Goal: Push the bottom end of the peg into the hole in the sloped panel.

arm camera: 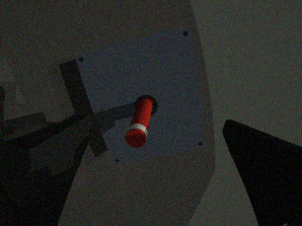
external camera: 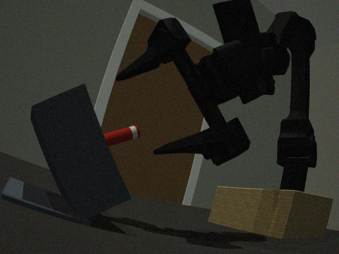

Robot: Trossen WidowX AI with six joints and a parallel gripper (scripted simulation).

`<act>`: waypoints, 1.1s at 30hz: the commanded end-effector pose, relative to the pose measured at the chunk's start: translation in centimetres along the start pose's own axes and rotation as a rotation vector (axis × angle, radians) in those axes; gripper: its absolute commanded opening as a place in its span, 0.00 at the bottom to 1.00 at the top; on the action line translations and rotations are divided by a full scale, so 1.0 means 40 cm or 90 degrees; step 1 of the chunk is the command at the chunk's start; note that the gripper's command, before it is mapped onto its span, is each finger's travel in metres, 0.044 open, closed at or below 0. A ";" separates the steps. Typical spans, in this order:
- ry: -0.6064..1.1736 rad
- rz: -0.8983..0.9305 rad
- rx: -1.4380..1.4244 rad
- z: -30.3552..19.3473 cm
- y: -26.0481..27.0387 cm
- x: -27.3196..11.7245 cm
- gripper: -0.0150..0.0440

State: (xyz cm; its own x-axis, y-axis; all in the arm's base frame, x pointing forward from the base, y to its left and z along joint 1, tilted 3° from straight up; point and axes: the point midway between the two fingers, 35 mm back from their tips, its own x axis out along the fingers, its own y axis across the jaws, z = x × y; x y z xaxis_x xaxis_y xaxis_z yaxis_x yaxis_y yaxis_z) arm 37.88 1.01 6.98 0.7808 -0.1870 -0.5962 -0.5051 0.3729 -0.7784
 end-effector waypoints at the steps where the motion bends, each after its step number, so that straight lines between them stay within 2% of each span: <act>1: 0.005 0.003 0.002 -0.004 0.006 -0.010 1.00; 33: 0.001 0.002 0.000 0.006 -0.004 -0.092 1.00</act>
State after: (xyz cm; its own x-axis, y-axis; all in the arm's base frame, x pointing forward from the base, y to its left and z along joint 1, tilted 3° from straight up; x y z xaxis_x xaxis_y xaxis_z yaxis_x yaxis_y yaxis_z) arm 35.53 1.87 9.29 0.7824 -0.1824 -0.5955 -0.5062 0.3706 -0.7787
